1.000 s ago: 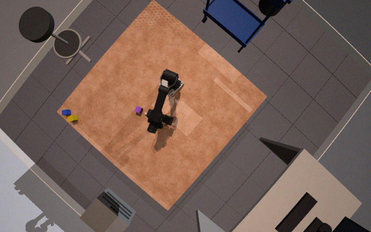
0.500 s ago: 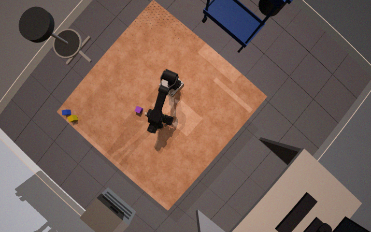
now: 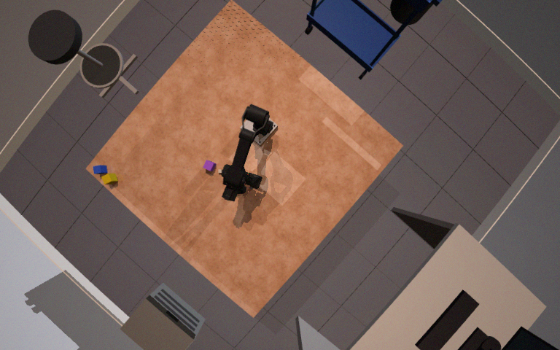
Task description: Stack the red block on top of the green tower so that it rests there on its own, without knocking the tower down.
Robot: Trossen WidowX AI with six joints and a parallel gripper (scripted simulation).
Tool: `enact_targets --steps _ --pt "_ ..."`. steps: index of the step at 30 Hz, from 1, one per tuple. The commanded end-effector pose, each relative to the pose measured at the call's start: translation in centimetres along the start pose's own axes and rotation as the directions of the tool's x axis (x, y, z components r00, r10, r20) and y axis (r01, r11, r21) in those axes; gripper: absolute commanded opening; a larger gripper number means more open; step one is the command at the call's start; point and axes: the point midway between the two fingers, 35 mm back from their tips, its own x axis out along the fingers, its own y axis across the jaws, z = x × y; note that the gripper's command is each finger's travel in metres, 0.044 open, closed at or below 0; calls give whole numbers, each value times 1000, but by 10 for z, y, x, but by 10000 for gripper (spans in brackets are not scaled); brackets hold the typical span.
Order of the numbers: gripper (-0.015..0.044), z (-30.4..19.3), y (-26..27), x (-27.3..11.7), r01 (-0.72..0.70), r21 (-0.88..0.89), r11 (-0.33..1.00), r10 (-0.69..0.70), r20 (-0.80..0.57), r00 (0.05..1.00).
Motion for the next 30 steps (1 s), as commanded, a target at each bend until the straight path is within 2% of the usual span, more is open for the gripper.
enact_targets --steps 1,8,30 --pt "263 0 0 1 0 0 1000 0 -1 1000" --pt "440 0 0 1 0 0 1000 0 -1 1000" --pt "440 0 0 1 0 0 1000 0 -1 1000"
